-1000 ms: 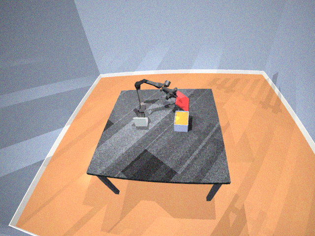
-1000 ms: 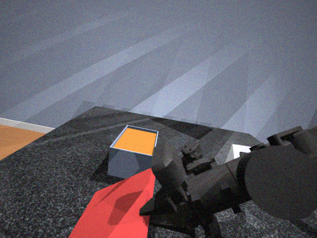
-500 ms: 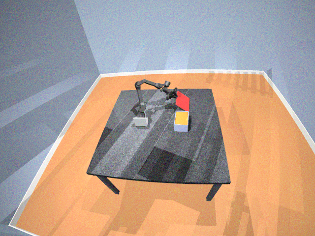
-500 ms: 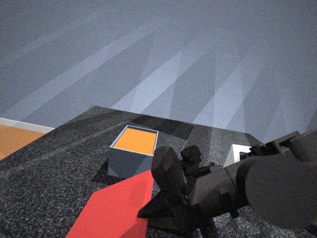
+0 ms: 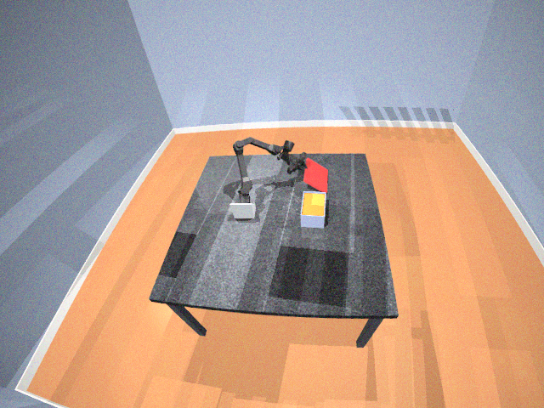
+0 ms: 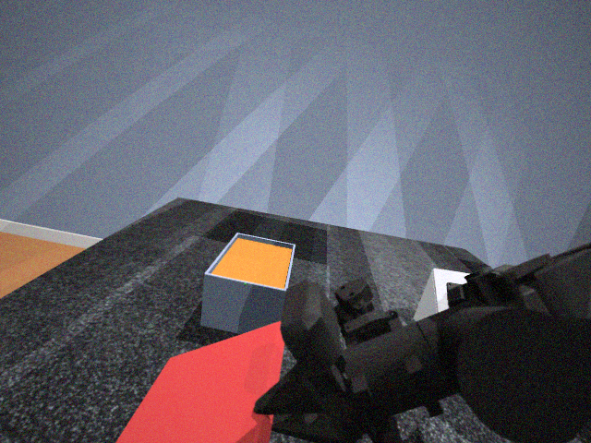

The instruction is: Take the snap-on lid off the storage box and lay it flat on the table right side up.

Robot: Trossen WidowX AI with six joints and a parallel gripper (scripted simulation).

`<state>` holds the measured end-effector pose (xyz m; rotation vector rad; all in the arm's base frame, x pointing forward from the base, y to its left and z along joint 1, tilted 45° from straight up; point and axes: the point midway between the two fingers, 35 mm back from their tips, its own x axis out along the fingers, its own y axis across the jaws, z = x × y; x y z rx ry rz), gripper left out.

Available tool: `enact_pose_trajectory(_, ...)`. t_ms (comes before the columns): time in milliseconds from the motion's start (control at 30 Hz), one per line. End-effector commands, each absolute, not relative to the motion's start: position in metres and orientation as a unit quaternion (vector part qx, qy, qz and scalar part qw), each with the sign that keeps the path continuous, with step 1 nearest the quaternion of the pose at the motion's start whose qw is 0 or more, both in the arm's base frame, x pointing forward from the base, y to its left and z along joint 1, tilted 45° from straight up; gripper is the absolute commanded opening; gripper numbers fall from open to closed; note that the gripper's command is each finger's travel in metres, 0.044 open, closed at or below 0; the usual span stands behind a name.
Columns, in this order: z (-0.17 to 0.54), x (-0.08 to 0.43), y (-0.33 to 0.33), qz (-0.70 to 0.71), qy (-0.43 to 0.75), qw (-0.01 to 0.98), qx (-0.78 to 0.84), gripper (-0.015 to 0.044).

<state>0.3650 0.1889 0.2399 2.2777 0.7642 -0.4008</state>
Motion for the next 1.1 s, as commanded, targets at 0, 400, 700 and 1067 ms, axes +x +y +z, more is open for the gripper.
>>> enact_pose_trajectory(0,0.229,0.364,0.195,-0.164,0.303,0.345,0.873,0.0)
enact_pose_trajectory(400,0.222,0.363,0.202,-0.164,0.303,0.345,0.873,0.0)
enact_pose_trajectory(700,0.217,0.363,0.207,-0.164,0.303,0.345,0.873,0.0)
enact_pose_trajectory(1067,0.211,0.363,0.213,-0.164,0.303,0.345,0.873,0.0)
